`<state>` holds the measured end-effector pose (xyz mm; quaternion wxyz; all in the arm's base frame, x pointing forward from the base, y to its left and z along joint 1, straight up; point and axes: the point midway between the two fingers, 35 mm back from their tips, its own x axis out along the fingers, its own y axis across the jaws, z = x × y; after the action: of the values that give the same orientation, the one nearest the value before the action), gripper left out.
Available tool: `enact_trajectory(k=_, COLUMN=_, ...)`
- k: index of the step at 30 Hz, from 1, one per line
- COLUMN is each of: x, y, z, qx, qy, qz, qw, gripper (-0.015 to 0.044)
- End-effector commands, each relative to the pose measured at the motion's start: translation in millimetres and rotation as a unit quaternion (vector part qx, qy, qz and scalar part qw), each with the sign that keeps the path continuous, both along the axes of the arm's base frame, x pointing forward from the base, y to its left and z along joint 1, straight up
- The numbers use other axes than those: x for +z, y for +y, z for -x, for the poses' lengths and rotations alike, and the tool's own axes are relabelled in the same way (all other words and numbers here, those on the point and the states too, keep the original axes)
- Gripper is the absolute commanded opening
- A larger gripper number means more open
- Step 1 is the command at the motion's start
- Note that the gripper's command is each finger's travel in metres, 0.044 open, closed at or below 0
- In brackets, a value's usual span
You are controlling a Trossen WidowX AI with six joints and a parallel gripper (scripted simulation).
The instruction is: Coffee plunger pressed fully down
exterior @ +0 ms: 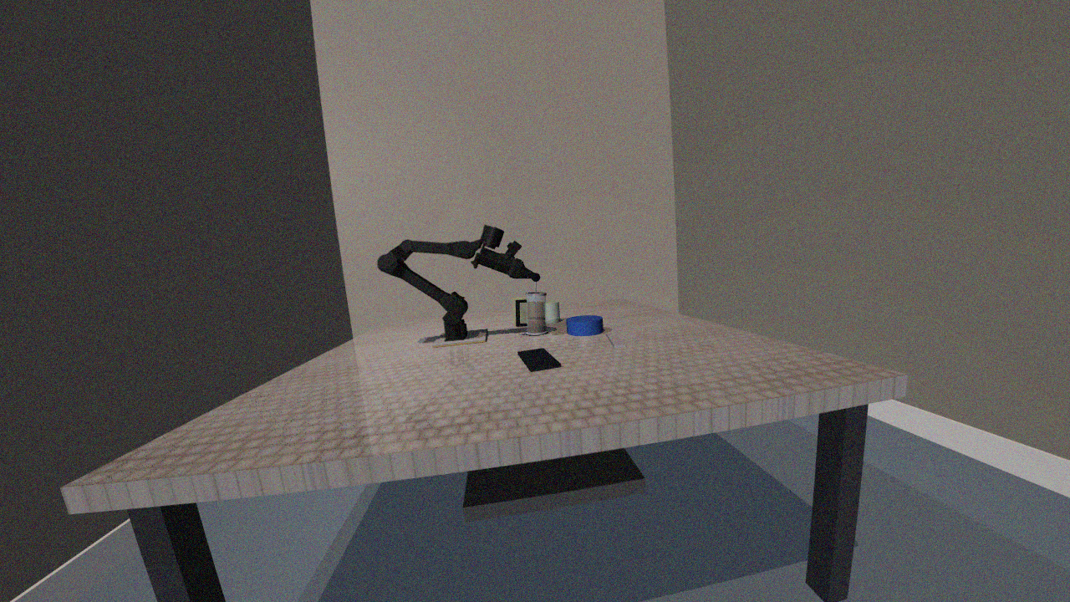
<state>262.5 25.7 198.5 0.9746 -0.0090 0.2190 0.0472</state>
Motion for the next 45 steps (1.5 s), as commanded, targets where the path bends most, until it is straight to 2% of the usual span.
enact_trajectory(k=1, x=-25.9, y=-0.1, z=0.3, qx=-0.001, qy=0.035, qz=0.005, qw=0.999, gripper=0.0117)
enact_trajectory(k=45, x=-22.0, y=1.6, z=-7.6, qx=-0.001, qy=0.035, qz=0.005, qw=0.999, gripper=0.0117)
